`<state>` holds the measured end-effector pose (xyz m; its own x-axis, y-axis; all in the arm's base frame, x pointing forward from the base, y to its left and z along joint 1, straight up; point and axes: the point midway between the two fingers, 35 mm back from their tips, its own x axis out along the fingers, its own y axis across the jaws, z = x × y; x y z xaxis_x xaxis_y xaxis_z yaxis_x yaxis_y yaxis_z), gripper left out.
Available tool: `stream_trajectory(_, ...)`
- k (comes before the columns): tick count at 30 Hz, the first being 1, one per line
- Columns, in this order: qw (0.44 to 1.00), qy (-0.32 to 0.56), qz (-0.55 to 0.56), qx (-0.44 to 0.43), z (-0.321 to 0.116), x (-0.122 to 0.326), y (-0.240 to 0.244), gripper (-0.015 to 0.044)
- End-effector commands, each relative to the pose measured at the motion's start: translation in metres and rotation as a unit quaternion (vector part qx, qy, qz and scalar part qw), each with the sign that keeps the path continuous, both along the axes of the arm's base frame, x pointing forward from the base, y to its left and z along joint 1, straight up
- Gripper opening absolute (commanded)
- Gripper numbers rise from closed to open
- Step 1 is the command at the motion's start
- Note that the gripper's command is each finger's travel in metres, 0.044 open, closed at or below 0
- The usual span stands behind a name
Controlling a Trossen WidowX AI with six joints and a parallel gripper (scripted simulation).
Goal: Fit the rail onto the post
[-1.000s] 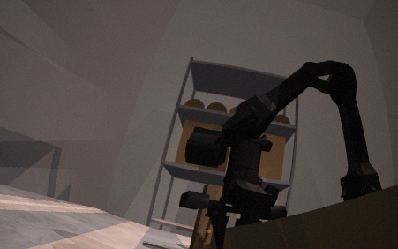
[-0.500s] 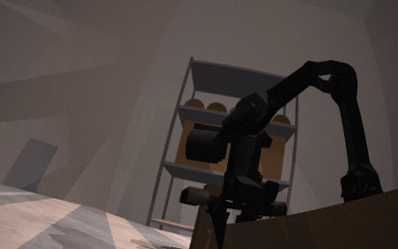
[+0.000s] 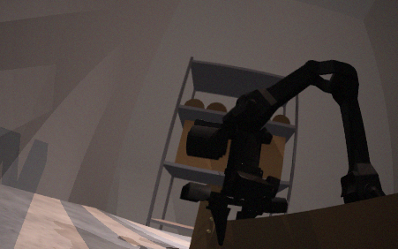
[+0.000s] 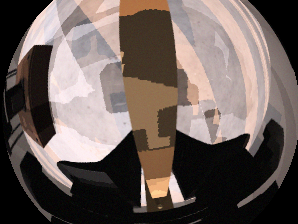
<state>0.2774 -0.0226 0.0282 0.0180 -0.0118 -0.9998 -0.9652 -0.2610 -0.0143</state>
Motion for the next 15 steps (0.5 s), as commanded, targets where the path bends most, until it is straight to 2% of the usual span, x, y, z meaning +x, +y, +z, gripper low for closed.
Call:
stream_trajectory(1,1.000,-0.006,0.000,0.004,0.0060,0.0031,0.0010,0.0000)
stream_trajectory(15,1.000,-0.006,0.000,0.004,0.0130,0.0030,0.0011,0.0000)
